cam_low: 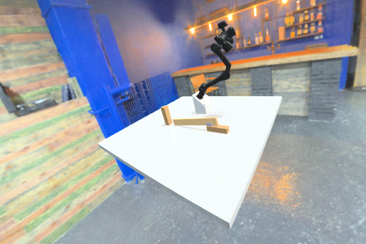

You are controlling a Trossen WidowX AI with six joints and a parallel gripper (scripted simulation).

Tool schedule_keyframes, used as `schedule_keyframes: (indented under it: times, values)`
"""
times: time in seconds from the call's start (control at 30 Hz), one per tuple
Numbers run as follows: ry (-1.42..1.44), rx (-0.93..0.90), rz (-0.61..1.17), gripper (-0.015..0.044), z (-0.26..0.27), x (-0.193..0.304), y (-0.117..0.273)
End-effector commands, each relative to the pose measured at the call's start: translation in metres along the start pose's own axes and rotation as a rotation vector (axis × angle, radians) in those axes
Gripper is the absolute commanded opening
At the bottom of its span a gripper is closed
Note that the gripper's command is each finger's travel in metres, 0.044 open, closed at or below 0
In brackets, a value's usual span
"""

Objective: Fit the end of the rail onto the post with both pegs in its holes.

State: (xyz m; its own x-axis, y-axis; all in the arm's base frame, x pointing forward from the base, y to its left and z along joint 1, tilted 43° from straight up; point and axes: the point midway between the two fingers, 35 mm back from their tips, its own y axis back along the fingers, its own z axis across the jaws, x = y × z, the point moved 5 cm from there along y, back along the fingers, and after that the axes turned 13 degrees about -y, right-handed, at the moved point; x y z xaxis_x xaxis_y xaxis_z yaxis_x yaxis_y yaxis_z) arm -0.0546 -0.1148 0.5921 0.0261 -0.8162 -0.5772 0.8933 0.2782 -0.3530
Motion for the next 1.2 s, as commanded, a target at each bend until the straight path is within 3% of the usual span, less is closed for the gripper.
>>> schedule_keyframes:
  times: [0.0,0.17,0.5,0.83,1.17]
  values:
    - [0.004,-0.003,0.000,0.0426,0.001,0.001,0.000]
    - [0.141,-0.103,-0.003,0.0440,0.023,0.021,0.008]
    - [0.569,-0.511,-0.022,0.0440,0.094,0.105,0.060]
    - [0.891,-0.979,-0.057,0.0440,0.136,0.192,0.147]
    - [1.075,-1.468,-0.103,0.0440,0.140,0.261,0.255]
